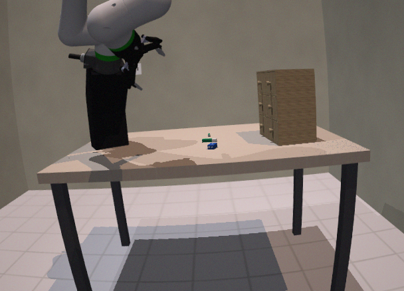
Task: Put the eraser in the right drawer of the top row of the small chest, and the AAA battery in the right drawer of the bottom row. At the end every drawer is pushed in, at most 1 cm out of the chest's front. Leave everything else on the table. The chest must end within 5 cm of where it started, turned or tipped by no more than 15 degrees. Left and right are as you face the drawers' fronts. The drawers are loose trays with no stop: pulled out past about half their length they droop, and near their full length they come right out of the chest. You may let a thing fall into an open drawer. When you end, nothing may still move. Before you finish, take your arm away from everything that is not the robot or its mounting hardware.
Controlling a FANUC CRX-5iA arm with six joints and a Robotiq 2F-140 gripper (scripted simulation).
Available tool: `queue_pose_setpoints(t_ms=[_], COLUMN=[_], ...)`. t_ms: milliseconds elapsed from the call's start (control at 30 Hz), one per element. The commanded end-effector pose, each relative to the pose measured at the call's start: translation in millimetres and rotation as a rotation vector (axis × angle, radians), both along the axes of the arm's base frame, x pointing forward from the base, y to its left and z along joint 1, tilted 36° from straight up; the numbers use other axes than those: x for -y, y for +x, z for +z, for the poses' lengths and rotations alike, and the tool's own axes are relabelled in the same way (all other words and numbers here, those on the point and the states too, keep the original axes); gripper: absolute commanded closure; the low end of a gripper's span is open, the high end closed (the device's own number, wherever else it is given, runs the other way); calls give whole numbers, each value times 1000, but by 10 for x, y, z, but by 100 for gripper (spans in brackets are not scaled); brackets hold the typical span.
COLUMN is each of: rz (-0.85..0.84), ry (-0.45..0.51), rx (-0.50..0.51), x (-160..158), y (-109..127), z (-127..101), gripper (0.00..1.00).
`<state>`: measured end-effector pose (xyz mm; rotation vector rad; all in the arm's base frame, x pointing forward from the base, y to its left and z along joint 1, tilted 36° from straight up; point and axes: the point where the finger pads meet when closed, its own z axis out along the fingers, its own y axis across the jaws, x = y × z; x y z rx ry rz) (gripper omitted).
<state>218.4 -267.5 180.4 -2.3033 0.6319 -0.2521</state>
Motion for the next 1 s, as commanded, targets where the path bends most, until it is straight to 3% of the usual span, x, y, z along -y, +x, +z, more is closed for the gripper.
queue_pose_setpoints(t_ms=[0,667,833,967], rz=[0,16,152,396], ry=[0,-7,-67,-164], rx=[0,-1,-5,-4], x=[1,-15,-141,-318], y=[0,2,15,19], z=[1,-11,-112,-263], gripper=[0,0,0,0])
